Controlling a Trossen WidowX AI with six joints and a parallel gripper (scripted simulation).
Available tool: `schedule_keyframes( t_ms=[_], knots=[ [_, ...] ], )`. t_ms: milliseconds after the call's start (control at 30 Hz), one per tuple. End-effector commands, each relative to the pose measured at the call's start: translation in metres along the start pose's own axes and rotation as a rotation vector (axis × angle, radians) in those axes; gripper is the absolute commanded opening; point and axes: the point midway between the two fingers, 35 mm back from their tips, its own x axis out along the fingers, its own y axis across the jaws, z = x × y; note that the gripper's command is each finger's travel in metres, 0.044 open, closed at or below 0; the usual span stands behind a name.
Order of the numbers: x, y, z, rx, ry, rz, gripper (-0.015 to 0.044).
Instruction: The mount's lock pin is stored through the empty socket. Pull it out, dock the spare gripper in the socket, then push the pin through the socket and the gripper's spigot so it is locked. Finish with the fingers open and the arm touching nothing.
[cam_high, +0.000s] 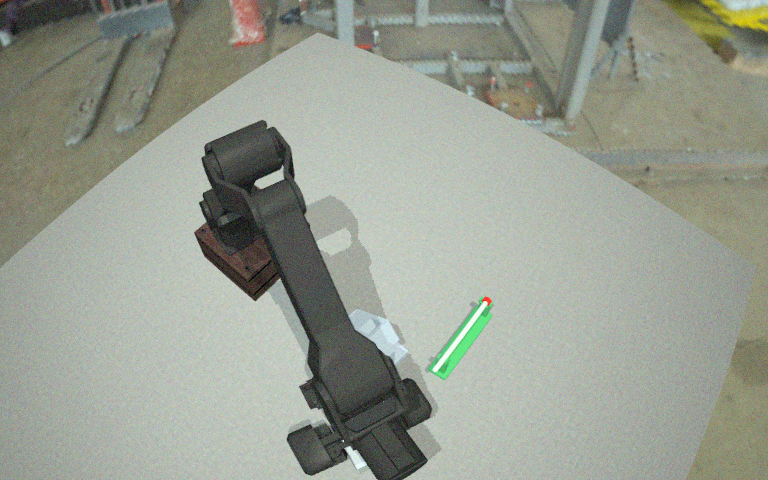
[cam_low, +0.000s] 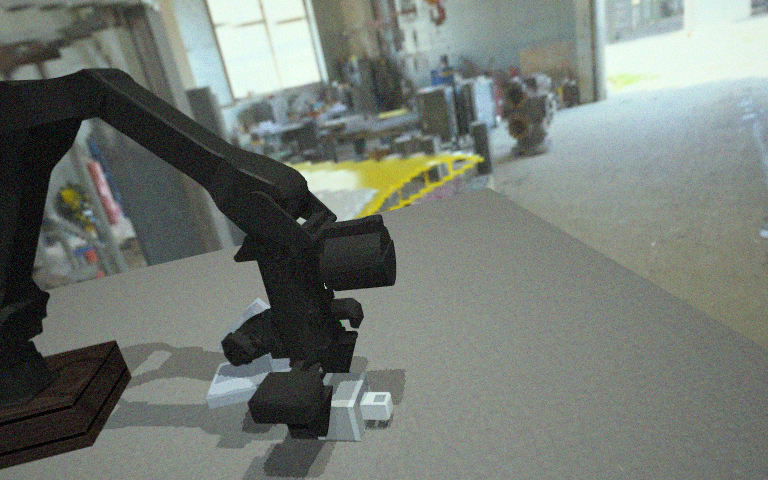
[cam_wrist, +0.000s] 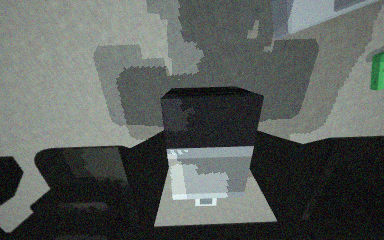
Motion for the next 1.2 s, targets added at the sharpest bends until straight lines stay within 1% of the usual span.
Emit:
schedule_keyframes(
  t_ms=[0,533,1167],
  knots=[
    [0.0,0.0,0.0,0.0,0.0,0.0,0.0026],
    [0.0,0.0,0.0,0.0,0.0,0.0,0.044],
    [-0.032,0.0,0.01,0.003,-0.037,0.002,0.044]
  ],
)
